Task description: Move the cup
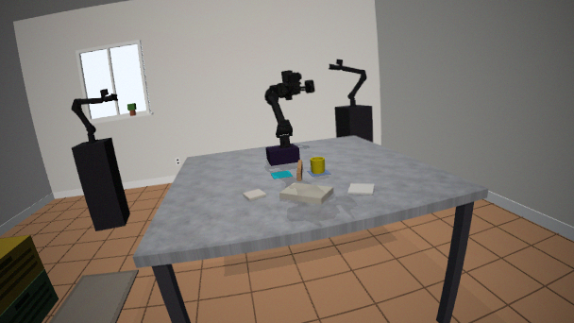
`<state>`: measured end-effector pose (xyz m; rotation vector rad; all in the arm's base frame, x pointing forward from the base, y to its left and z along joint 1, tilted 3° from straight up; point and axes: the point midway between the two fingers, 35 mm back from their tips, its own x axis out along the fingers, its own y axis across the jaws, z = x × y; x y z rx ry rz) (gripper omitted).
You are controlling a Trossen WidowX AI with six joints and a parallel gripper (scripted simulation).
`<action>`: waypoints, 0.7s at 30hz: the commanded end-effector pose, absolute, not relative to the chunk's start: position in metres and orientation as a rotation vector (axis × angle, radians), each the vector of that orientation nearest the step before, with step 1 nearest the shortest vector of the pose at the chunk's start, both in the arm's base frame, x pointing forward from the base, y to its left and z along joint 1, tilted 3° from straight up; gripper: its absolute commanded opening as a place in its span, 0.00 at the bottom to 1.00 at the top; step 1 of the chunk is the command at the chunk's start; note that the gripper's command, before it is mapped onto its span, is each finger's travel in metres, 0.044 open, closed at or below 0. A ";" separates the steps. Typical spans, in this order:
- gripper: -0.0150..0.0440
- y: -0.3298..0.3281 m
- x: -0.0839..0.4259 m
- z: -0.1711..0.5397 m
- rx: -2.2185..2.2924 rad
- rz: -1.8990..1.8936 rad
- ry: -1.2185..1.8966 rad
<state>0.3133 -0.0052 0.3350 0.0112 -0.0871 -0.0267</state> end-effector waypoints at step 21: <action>0.54 0.034 0.341 0.094 1.161 -0.750 1.030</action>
